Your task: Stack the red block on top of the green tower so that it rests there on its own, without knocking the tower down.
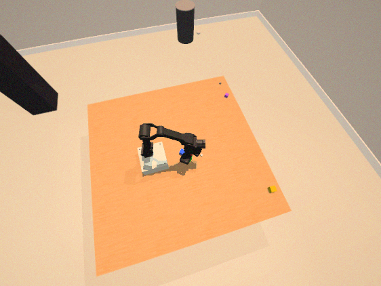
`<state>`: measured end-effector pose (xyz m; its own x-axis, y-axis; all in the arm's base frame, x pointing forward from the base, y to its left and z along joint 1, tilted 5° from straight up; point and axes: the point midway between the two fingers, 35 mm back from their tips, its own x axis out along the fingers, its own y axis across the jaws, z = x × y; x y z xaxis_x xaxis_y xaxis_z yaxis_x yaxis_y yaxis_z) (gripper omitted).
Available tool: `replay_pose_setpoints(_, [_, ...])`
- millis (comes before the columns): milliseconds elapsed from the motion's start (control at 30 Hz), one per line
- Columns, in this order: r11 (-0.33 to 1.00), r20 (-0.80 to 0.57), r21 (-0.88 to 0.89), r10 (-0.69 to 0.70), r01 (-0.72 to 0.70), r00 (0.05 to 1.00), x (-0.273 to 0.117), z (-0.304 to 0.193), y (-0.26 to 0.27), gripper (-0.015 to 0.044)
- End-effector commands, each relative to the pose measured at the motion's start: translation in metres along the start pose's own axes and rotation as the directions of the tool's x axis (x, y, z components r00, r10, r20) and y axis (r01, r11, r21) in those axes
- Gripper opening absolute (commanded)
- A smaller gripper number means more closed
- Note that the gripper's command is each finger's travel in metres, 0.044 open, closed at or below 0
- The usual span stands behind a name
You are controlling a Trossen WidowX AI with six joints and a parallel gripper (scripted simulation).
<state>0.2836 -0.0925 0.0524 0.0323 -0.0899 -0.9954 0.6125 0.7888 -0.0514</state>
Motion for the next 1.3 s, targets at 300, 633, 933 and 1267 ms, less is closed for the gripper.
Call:
replay_pose_setpoints(300, [1.000,-0.012,-0.005,-0.008,0.008,1.000,0.0256,-0.0028,-0.0017,0.0000])
replay_pose_setpoints(633, [1.000,-0.012,-0.005,-0.008,0.008,1.000,0.0260,-0.0028,-0.0017,0.0000])
replay_pose_setpoints(933, [1.000,-0.012,-0.005,-0.008,0.008,1.000,0.0268,-0.0028,-0.0017,0.0000])
replay_pose_setpoints(1267, [1.000,-0.012,-0.005,-0.008,0.008,1.000,0.0262,-0.0027,-0.0016,0.0000])
